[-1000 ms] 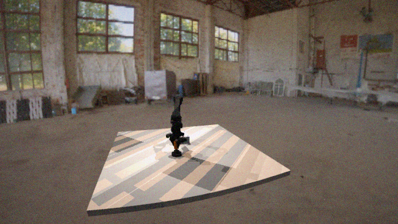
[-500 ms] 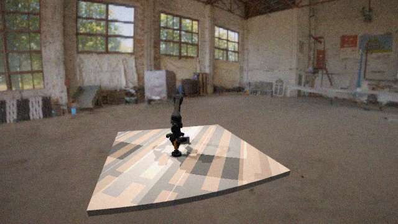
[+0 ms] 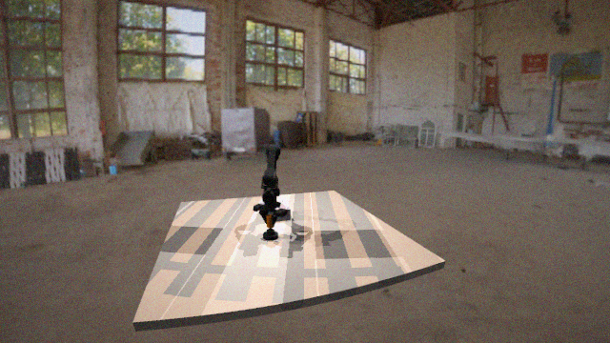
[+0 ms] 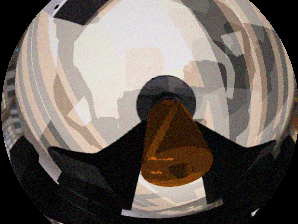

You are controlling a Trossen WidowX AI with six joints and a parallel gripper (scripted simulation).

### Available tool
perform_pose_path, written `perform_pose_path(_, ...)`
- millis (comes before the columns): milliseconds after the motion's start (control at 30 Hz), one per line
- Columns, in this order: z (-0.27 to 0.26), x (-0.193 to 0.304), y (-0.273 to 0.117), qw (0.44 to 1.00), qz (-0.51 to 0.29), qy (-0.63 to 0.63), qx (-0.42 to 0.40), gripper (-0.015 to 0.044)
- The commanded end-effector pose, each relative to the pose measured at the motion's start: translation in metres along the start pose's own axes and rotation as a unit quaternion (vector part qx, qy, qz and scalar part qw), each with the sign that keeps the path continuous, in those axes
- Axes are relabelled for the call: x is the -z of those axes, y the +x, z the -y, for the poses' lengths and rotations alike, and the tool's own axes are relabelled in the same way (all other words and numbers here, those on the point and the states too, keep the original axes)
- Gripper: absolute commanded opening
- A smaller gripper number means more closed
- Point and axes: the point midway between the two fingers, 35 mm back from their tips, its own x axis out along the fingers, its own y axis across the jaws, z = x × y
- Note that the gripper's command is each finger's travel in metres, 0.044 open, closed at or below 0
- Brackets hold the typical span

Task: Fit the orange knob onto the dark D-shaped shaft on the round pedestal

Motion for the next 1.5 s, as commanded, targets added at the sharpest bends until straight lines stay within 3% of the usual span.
perform_pose_path(0, 0.0013, 0.0012, -0.0029, 1.000, -0.003, -0.017, 0.003, 0.0000)
perform_pose_path(1067, 0.0015, 0.0018, -0.0020, 1.000, -0.003, -0.017, 0.003, 0.0000)
perform_pose_path(1300, 0.0024, 0.0028, -0.0033, 0.993, -0.003, -0.116, 0.002, 0.0000)
perform_pose_path(1467, 0.0037, 0.0044, -0.0026, 0.993, -0.003, -0.121, 0.002, 0.0000)
